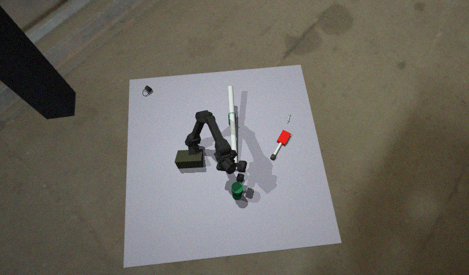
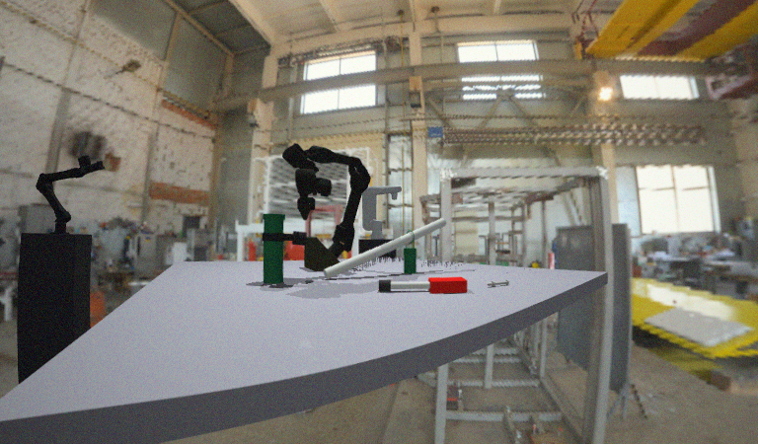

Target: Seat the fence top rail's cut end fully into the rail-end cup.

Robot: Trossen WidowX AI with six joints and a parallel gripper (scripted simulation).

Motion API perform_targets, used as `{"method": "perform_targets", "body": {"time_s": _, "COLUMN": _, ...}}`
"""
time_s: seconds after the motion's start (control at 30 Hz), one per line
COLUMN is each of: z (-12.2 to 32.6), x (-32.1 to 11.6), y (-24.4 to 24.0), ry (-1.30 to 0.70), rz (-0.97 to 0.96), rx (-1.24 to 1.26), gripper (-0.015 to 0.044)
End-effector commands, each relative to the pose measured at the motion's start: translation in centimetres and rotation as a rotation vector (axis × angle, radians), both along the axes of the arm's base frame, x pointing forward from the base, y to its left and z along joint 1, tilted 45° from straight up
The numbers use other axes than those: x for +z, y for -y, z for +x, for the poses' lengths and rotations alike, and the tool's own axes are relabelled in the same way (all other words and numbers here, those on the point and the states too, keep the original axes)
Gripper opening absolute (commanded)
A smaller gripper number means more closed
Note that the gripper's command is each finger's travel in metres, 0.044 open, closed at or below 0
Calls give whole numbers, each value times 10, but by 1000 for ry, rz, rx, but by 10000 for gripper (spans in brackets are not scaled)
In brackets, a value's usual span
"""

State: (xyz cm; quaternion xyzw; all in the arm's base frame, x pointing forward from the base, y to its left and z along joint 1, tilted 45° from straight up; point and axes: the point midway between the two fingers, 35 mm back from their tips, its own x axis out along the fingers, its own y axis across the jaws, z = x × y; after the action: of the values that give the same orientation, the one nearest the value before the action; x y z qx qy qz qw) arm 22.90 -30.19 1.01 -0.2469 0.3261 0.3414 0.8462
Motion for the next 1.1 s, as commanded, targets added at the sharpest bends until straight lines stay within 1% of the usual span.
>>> {"method": "perform_targets", "body": {"time_s": 0.0, "z": 1, "x": -12, "y": -9, "ry": -4, "rz": -1, "rx": 12, "gripper": 440}}
{"method": "perform_targets", "body": {"time_s": 0.17, "z": 4, "x": -35, "y": -32, "ry": -3, "rz": -1, "rx": 12, "gripper": 440}}
{"method": "perform_targets", "body": {"time_s": 1.07, "z": 24, "x": -62, "y": -47, "ry": -3, "rz": -2, "rx": 12, "gripper": 440}}
